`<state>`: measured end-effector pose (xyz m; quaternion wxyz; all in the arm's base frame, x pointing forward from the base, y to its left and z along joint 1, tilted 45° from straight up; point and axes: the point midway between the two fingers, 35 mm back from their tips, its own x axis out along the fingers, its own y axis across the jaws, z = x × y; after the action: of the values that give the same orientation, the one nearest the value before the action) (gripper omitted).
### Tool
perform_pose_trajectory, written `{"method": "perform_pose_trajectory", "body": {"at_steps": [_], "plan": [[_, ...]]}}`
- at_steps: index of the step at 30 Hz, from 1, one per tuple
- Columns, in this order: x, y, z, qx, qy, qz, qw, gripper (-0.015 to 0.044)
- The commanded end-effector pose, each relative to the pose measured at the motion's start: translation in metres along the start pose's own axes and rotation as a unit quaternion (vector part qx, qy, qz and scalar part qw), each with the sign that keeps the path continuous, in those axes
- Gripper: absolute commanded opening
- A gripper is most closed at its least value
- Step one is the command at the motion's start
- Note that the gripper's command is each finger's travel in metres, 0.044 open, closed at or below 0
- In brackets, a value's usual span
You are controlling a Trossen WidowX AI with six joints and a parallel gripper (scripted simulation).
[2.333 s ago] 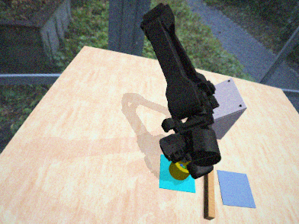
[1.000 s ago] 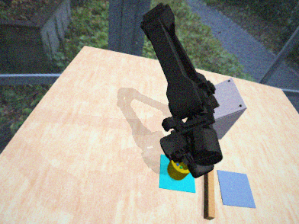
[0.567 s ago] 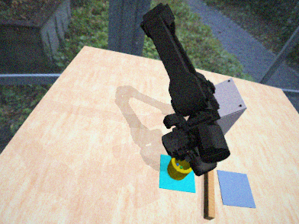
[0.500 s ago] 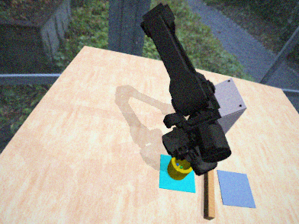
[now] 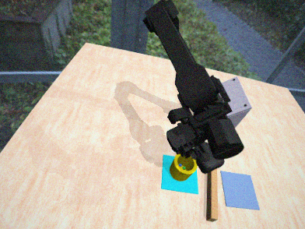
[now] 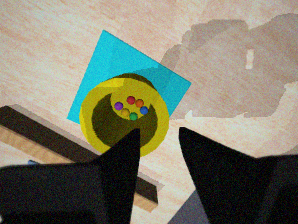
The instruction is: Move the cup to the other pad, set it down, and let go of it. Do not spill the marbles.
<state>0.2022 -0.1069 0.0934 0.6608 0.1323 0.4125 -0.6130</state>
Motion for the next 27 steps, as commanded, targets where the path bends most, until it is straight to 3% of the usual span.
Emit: {"method": "perform_pose_trajectory", "body": {"at_steps": [1, 8, 19, 27], "plan": [[-0.007, 0.001, 0.001, 0.004, 0.0, 0.005, 1.0, 0.0147], [-0.012, -0.001, -0.001, 0.003, -0.001, 0.004, 1.0, 0.0147], [-0.011, -0.001, -0.002, -0.001, 0.0, 0.0, 1.0, 0.0435], [-0.039, 0.0, -0.002, 0.001, 0.001, 0.003, 1.0, 0.044]]}}
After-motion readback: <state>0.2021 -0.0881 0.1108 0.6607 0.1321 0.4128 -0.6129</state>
